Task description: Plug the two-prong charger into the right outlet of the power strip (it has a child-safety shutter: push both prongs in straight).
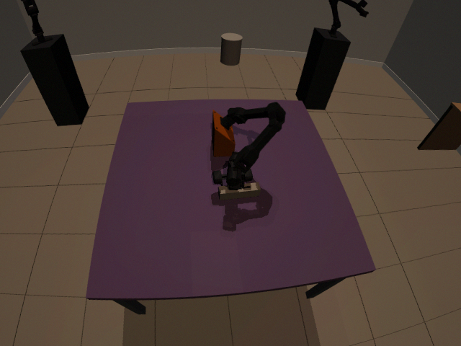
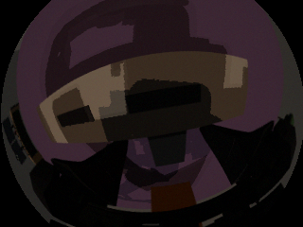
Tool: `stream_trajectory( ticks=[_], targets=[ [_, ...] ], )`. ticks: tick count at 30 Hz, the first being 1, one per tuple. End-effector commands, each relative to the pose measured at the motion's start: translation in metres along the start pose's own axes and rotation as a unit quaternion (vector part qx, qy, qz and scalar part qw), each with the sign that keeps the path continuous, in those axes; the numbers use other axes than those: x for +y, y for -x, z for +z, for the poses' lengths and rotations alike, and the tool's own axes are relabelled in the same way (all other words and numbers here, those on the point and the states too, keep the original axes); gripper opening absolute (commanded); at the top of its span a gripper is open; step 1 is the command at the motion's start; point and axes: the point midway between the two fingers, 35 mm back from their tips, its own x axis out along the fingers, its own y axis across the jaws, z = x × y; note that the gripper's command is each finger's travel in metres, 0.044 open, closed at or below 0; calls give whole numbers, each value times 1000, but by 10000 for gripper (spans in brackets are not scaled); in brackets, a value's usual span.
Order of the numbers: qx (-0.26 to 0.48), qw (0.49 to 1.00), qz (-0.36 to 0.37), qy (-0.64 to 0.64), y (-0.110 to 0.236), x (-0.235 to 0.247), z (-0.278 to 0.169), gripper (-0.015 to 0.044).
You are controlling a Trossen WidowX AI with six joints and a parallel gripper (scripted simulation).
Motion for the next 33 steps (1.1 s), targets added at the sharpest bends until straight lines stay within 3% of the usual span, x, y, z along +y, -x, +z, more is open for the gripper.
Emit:
stream_trajectory(
  ticks=[1, 33],
  targets=[
    [0, 1000, 0, 1, 0, 0, -2, 440],
    [-4, 1000, 0, 4, -2, -1, -18, 440]
  ],
)
